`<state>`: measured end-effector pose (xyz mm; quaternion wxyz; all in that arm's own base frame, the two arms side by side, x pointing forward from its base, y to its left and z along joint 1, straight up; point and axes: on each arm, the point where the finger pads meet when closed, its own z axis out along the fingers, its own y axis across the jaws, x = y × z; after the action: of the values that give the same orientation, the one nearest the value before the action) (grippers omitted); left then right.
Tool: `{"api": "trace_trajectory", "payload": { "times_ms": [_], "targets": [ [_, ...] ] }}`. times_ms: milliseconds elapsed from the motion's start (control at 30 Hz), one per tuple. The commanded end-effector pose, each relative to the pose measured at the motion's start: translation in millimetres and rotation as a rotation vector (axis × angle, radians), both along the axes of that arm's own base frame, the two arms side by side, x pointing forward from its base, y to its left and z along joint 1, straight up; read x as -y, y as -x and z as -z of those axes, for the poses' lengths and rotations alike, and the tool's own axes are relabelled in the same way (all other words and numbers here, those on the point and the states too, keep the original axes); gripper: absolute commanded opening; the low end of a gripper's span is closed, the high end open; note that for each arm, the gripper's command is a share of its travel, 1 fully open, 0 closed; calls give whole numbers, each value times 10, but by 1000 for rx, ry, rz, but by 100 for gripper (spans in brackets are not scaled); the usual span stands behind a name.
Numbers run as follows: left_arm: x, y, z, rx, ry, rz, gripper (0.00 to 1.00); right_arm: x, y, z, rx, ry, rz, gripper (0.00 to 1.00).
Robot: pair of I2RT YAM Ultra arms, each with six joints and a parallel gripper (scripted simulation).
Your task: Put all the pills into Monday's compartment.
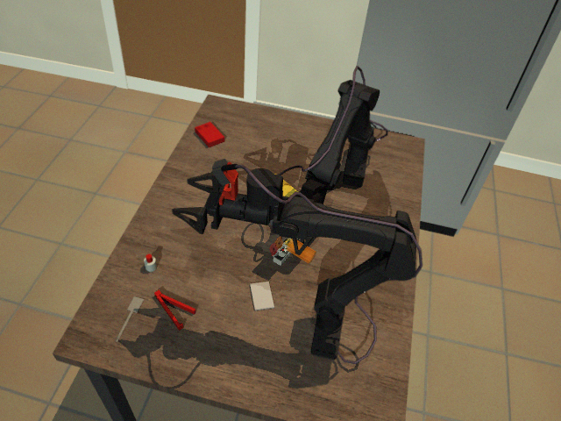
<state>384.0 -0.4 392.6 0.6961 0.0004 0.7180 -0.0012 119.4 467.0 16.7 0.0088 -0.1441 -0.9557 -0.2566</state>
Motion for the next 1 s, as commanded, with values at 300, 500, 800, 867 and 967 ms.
{"api": "trace_trajectory", "payload": {
  "times_ms": [300,500,800,867,967],
  "targets": [
    [-14,32,-182,41,-1,-2,100,-162,-73,-242,115,-33,0,36],
    [-14,32,-182,41,-1,-2,100,-162,-73,-242,115,-33,0,36],
    [-14,32,-182,41,-1,-2,100,-83,-131,-222,198,25,42,36],
    [-14,32,-182,41,-1,-2,100,-57,-136,-197,272,70,69,36],
    [-14,32,-182,41,-1,-2,100,-70,-54,-263,406,125,85,36]
  ]
}}
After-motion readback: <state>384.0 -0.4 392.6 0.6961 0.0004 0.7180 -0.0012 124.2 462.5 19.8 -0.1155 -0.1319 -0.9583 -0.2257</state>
